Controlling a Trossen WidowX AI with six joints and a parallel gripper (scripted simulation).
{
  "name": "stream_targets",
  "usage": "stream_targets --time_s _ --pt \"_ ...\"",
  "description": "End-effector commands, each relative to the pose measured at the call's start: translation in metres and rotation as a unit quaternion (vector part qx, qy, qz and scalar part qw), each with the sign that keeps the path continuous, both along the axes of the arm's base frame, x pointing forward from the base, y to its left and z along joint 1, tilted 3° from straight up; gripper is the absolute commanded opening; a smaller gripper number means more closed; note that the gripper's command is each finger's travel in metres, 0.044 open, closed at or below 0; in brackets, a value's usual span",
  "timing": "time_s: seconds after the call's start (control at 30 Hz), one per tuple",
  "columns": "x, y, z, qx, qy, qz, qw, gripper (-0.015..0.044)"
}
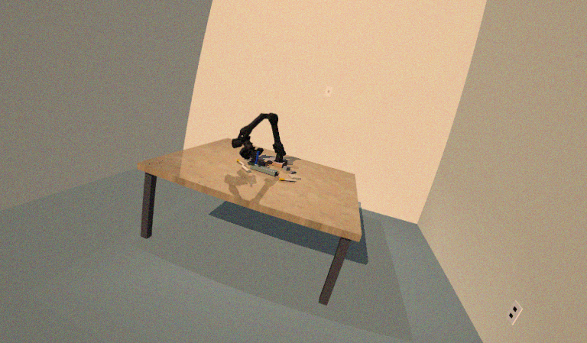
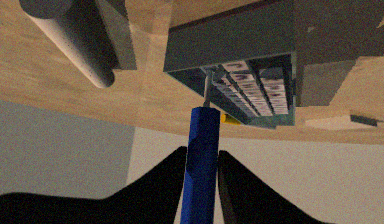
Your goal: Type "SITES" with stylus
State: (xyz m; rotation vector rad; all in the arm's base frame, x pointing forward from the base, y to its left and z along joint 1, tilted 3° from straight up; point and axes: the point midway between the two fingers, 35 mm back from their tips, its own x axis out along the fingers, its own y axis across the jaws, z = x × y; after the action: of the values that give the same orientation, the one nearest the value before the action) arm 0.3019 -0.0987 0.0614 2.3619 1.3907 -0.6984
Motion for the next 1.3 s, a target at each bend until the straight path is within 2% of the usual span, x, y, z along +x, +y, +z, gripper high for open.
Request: stream_targets --time_s 0.0,0.27,0.53,0.73,1.13,1.27 --pt "0.000 0.000 -0.001 -0.001 -0.002 0.001 1.000 0.0081" --pt "0.000 0.000 0.001 -0.001 -0.002 0.001 1.000 0.0081" --pt "0.001 0.002 0.036 -0.001 -0.002 0.001 1.000 0.0081" --pt "0.001 0.002 0.035 -0.006 -0.007 0.005 1.000 0.0084" --pt "0.013 0.061 0.040 -0.002 0.003 0.131 0.991 0.0004" --pt "0.014 0.082 0.043 -0.001 0.006 0.176 0.984 0.0000"
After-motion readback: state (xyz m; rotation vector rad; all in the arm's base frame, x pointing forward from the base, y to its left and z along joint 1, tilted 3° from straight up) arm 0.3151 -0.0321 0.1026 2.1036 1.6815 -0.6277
